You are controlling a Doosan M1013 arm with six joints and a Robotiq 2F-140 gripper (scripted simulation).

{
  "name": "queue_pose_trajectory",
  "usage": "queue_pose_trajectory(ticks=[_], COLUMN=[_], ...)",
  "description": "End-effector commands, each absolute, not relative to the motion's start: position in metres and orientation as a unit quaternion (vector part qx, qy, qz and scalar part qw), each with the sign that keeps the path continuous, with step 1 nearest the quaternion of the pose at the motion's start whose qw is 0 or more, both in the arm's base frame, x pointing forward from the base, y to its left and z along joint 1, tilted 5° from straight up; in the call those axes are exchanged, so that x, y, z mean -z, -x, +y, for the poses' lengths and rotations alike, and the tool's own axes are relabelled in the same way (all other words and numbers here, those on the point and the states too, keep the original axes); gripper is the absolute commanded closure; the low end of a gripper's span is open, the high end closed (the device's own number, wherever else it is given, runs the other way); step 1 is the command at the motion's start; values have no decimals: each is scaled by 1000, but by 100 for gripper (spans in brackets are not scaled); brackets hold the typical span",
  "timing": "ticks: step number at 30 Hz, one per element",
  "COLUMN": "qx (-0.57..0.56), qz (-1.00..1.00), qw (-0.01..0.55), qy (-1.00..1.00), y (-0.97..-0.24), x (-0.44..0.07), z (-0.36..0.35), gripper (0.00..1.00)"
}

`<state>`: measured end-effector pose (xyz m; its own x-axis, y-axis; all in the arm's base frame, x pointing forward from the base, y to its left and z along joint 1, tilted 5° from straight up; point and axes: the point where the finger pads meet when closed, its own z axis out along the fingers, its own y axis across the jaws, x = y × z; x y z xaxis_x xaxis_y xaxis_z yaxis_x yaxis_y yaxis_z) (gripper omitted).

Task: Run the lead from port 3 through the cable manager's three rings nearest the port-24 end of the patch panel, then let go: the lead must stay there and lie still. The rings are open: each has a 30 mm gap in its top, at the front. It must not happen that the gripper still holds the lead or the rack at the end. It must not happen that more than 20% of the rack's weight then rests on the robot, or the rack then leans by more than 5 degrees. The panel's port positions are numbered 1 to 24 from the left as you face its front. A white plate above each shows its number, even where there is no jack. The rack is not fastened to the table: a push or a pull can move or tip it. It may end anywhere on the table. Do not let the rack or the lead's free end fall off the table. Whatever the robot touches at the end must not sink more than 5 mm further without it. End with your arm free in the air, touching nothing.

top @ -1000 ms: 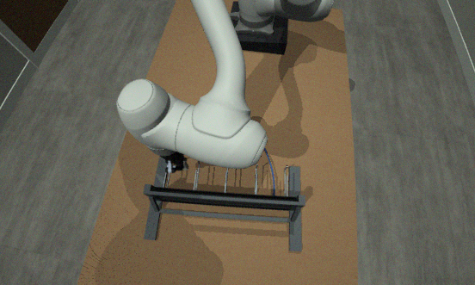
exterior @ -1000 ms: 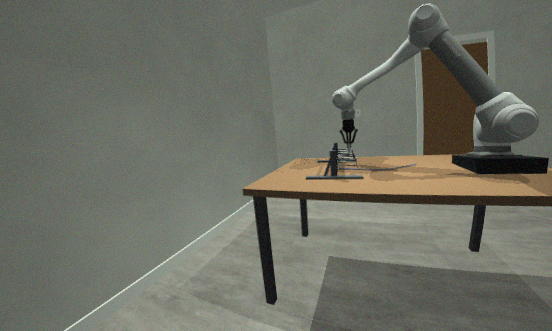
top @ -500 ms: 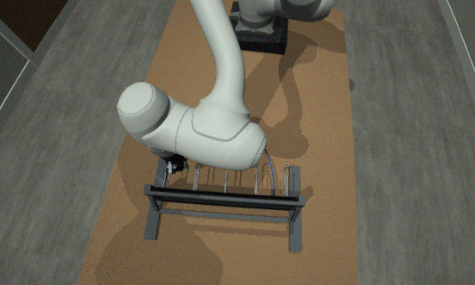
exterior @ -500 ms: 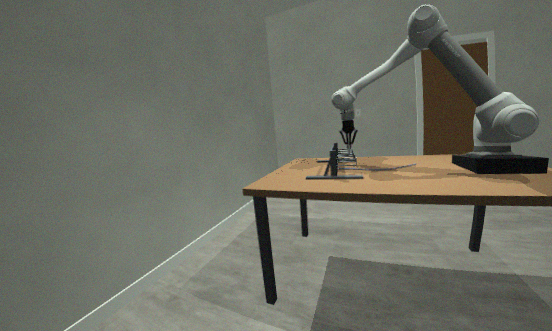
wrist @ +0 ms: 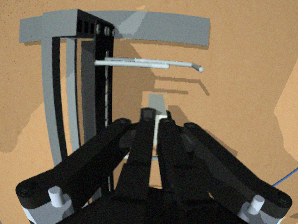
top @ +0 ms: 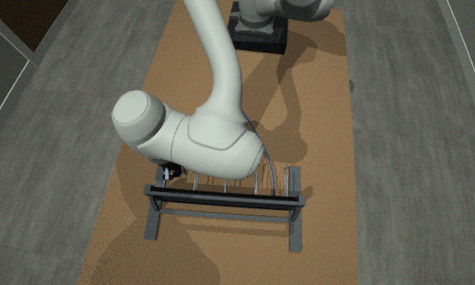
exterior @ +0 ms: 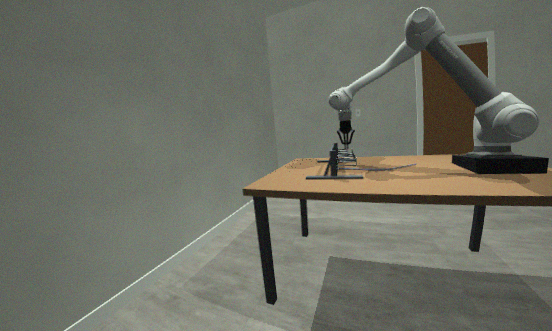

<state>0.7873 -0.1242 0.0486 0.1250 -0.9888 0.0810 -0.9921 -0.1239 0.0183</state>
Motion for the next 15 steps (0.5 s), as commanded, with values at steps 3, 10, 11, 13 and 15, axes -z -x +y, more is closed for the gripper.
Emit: queue_pose_trajectory(ticks=[3,10,11,13,15], qx=[-26,-26,-26,-26,-26], qz=[-659,-659,-659,-659,-659], qw=[34,34,34,34,34], qy=[-751,-751,-751,-751,-751], y=[-798,-803,-803,-804,-804], x=[-48,-48,-48,-48,-48], z=[-121,-120,-120,-120,-120], gripper=[100,100,100,100,100])
